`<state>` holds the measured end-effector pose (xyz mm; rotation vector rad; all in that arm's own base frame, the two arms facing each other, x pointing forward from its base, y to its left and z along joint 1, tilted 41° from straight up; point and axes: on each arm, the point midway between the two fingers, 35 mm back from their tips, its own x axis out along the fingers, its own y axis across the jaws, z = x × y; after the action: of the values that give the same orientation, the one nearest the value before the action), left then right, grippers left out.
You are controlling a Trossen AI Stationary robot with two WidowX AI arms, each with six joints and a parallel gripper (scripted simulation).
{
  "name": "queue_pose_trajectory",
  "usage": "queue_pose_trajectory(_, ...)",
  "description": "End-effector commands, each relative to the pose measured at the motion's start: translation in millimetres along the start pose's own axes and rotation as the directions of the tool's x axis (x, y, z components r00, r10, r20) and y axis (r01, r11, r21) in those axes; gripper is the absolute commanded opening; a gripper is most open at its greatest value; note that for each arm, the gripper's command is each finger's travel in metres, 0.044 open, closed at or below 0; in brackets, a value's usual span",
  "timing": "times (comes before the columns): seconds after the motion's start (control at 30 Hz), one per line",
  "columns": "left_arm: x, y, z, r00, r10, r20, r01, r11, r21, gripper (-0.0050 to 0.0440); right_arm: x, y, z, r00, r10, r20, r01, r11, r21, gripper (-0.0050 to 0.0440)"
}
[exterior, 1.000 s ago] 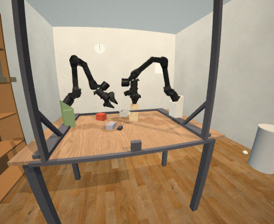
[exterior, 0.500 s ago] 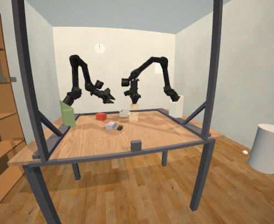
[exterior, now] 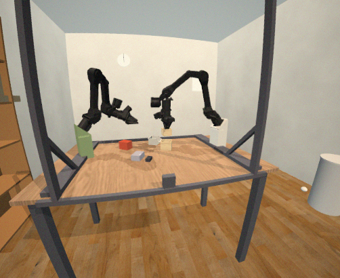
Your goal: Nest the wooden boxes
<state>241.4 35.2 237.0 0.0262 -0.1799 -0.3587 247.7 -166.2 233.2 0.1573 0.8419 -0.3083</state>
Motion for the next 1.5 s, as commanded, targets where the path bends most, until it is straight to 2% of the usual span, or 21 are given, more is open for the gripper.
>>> queue_pose_trajectory(0.0, -11.4, -4.6, 3.5, 0.999, -0.026, 0.019, 0.024, 0.996, 0.084, 0.0400, -4.7, -0.3, 4.8, 1.000, -0.001, 0.017, 0.001, 1.000, -0.005, 0.0251)
queue_pose_trajectory(0.87, -44.7, -24.4, -8.8, 0.996, -0.069, -0.056, 0.085, 0.929, 0.360, 0.0400, -4.7, -0.3, 4.8, 1.000, -0.001, 0.017, 0.001, 1.000, -0.005, 0.0251)
queue_pose_trajectory(1.27, -45.1, -25.1, -6.7, 0.996, -0.071, -0.055, 0.087, 0.918, 0.386, 0.0400, -4.7, -0.3, 4.8, 1.000, -0.001, 0.017, 0.001, 1.000, -0.005, 0.0251)
queue_pose_trajectory(1.47, -39.1, -28.4, 8.5, 0.996, -0.080, -0.034, 0.087, 0.905, 0.416, 0.0400, -4.7, -0.3, 4.8, 1.000, -0.001, 0.017, 0.001, 1.000, -0.005, 0.0251)
